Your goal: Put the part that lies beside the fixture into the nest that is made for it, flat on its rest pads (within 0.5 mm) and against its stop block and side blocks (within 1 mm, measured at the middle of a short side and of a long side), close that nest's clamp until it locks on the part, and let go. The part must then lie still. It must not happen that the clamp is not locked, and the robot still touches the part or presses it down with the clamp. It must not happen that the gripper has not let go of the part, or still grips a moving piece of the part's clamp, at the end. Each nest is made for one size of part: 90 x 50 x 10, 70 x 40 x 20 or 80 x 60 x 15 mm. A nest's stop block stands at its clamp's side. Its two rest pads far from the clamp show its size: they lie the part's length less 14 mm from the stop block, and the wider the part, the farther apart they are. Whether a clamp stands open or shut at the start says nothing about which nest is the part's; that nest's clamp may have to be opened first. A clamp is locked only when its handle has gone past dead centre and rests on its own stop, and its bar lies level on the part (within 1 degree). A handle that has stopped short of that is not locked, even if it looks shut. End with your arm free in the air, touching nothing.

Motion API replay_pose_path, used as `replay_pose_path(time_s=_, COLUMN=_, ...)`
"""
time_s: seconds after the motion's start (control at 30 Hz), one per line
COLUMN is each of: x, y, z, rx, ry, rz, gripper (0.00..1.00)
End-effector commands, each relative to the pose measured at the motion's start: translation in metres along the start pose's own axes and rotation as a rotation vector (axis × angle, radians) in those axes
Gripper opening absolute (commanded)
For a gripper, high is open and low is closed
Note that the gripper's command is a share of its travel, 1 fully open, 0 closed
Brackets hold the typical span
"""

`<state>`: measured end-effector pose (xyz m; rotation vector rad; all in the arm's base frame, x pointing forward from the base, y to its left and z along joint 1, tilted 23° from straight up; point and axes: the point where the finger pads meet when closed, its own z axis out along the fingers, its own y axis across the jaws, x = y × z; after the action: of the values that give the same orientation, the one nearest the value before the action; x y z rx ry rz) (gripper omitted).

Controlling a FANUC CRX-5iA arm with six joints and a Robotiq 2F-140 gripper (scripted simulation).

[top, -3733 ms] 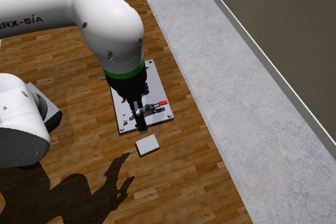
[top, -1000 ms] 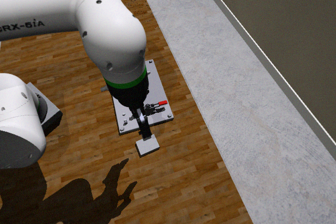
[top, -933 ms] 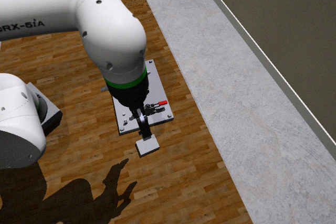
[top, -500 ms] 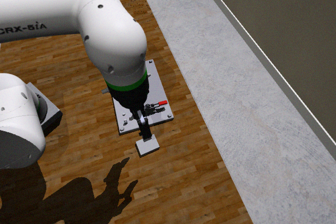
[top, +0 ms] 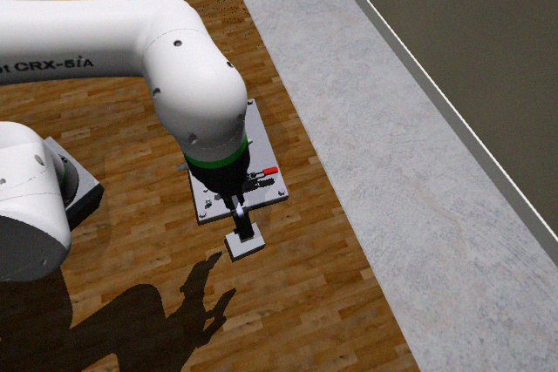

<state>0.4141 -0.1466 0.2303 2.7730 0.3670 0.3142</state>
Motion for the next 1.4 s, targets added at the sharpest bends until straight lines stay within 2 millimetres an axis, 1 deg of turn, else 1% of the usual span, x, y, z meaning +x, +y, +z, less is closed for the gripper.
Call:
replay_pose_path(time_s=0.0, x=0.001, y=0.0, z=0.017, rx=0.0, ry=0.001, rz=0.0, gripper=0.58)
replay_pose_path(time_s=0.27, x=0.001, y=0.0, z=0.053, rx=0.0, ry=0.001, rz=0.0, gripper=0.58)
replay_pose_path(time_s=0.33, x=0.001, y=0.0, z=0.053, rx=0.0, ry=0.001, rz=0.0, gripper=0.58)
replay_pose_path(time_s=0.53, x=0.001, y=0.0, z=0.076, rx=0.0, ry=0.001, rz=0.0, gripper=0.58)
replay_pose_path(time_s=0.7, x=0.001, y=0.0, z=0.089, rx=0.0, ry=0.001, rz=0.0, gripper=0.58)
replay_pose_path(time_s=0.83, x=0.001, y=0.0, z=0.095, rx=0.0, ry=0.001, rz=0.0, gripper=0.58)
replay_pose_path(time_s=1.0, x=0.001, y=0.0, z=0.098, rx=0.0, ry=0.001, rz=0.0, gripper=0.58)
replay_pose_path(time_s=1.37, x=0.001, y=0.0, z=0.099, rx=0.0, ry=0.001, rz=0.0, gripper=0.58)
